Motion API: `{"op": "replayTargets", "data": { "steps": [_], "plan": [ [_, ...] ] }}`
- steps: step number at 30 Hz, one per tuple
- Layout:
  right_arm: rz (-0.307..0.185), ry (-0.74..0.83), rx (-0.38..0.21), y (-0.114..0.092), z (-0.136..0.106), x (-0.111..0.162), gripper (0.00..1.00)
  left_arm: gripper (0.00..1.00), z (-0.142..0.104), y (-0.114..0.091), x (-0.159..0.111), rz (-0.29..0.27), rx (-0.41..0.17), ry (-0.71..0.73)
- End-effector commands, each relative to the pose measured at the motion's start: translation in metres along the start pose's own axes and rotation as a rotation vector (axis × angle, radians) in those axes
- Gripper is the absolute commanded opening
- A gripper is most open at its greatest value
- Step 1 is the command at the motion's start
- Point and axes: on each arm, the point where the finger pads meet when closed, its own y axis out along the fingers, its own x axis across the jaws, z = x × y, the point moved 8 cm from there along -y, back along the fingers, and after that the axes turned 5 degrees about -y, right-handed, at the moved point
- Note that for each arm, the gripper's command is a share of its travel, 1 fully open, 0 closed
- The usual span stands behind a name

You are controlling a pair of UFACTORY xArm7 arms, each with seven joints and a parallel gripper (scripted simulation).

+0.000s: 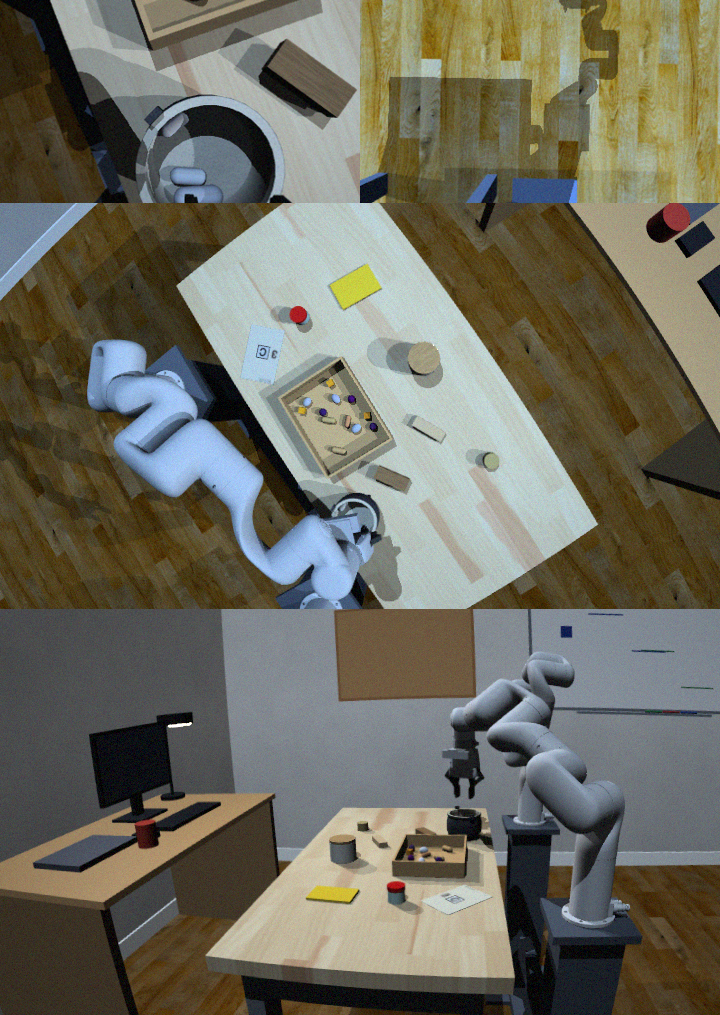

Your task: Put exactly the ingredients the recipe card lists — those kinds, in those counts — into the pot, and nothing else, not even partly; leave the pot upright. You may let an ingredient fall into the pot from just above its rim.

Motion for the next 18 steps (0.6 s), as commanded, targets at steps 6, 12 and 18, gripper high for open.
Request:
{"op": "replayTargets", "data": {
  "steps": [6,12,18],
  "plan": [
    [0.0,0.0,0.002,-0.0008,0.0003,0.0,1.0,0.49,-0.0003,-0.0507,0.0001,-0.002,-0.002,0.0],
    [0.0,0.0,0.002,-0.0008,0.0003,0.0,1.0,0.49,-0.0003,-0.0507,0.0001,-0.002,-0.002,0.0],
    [0.0,0.0,0.002,-0.0008,0.0003,0.0,1.0,0.49,-0.0003,-0.0507,0.0001,-0.002,-0.002,0.0]
  ]
}}
